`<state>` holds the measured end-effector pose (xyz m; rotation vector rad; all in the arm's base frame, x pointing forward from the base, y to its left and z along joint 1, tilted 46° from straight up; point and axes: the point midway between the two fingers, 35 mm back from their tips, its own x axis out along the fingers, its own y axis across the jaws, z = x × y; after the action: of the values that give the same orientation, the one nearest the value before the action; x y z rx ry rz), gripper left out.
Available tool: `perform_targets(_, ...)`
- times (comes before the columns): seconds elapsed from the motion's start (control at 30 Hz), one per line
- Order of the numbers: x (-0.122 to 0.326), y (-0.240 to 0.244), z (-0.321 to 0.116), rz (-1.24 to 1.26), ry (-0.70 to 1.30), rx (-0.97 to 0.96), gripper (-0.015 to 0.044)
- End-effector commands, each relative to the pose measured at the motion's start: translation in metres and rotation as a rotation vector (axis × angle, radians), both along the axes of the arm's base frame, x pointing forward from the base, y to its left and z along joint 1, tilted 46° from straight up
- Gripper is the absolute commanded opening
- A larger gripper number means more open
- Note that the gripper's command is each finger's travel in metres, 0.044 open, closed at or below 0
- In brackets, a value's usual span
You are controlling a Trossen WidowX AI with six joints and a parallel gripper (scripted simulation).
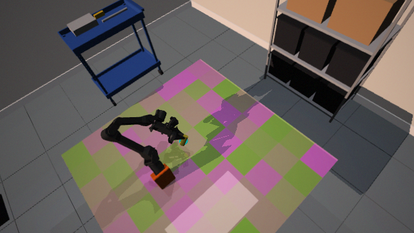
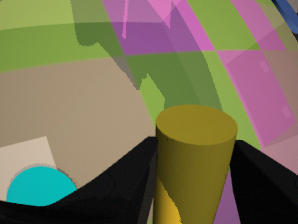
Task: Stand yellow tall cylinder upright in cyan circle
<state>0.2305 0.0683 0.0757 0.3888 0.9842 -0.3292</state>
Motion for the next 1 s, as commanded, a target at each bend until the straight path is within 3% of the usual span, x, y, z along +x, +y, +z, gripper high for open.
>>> perform_targets(0.0,-0.001,-0.001,-0.001,-0.012,-0.021,-0.006,0.0105)
perform_targets(0.97,0.000,0.002,0.010,-0.093,-0.212,-0.004,0.0105)
